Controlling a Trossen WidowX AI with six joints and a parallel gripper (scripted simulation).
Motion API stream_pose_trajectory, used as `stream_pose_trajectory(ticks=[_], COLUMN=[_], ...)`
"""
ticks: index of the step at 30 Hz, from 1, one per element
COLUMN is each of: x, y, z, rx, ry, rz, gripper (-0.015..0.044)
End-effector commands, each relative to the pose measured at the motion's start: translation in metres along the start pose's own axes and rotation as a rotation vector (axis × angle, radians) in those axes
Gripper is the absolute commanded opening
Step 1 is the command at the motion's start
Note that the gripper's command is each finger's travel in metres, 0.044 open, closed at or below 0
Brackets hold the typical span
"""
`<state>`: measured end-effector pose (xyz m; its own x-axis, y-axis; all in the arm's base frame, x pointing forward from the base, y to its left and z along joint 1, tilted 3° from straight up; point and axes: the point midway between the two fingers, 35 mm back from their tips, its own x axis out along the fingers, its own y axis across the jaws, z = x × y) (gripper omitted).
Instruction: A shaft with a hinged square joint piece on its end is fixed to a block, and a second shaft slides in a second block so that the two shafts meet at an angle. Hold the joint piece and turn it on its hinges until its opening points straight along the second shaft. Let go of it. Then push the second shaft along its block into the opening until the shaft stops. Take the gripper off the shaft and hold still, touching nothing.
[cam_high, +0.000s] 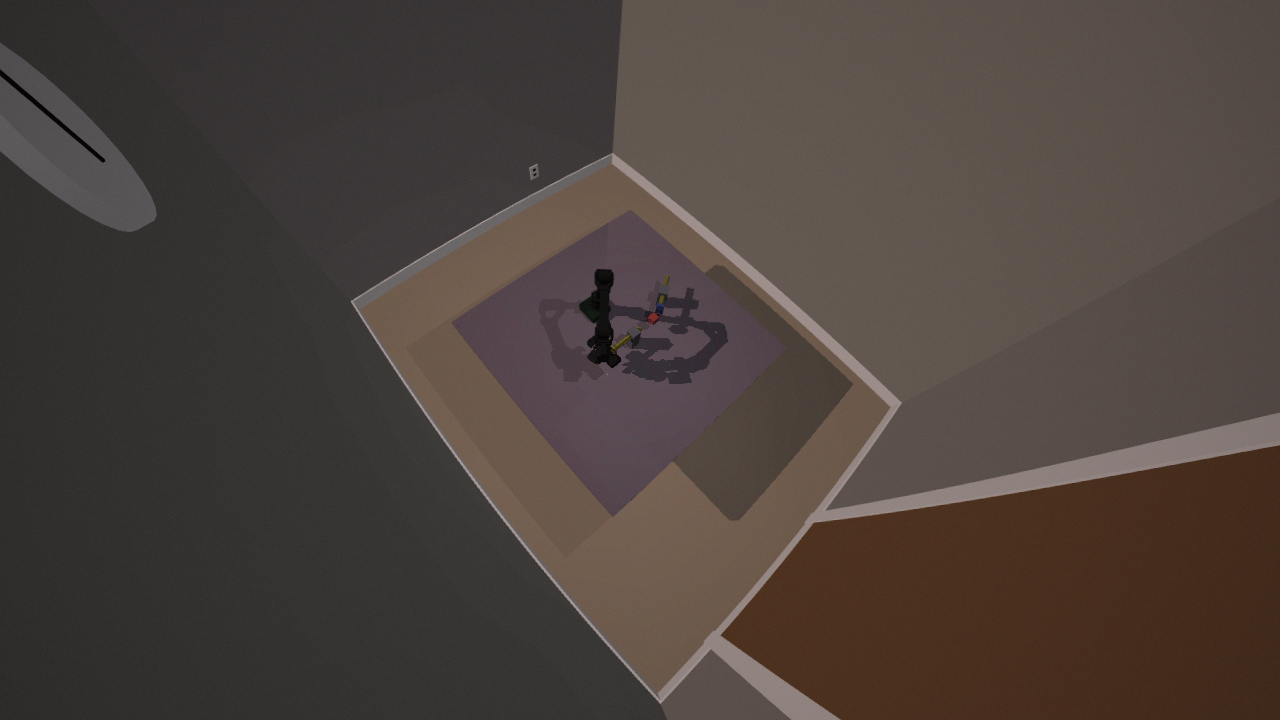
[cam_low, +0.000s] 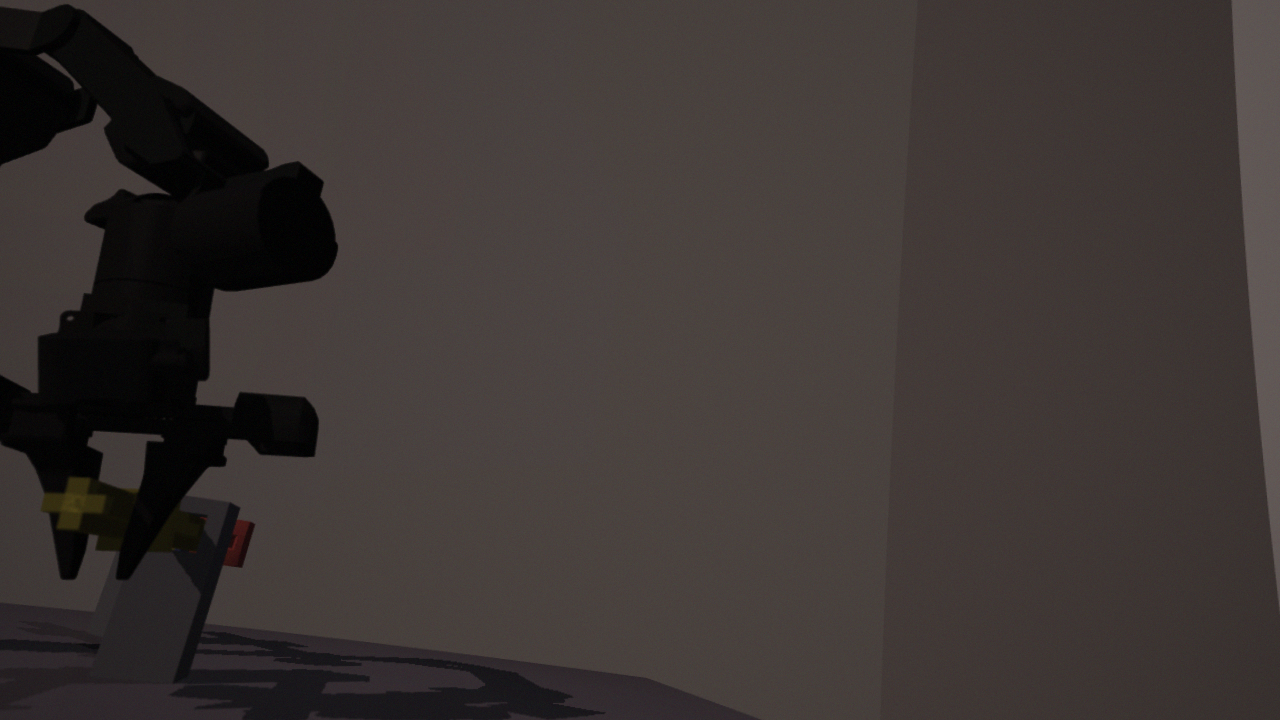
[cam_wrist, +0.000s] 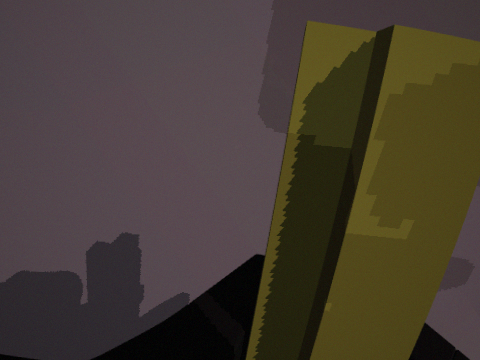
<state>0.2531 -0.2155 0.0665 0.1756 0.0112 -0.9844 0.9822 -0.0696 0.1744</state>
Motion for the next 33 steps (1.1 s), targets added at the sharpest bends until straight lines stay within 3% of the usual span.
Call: stream_pose_trajectory(ticks=[1, 21, 29, 33], x=[0.0000, 0.0002, 0.0002, 0.0002], y=[-0.0001, -0.0005, -0.0002, -0.0002], z=[0.0006, -0.0002, -0.0009, -0.0017], rx=[0.004, 0.003, 0.000, 0.000], ry=[-0.004, -0.003, 0.002, 0.002], rz=[-0.001, -0.115, -0.099, -0.101], gripper=[0.0067, 0.0067, 0.0000, 0.0000])
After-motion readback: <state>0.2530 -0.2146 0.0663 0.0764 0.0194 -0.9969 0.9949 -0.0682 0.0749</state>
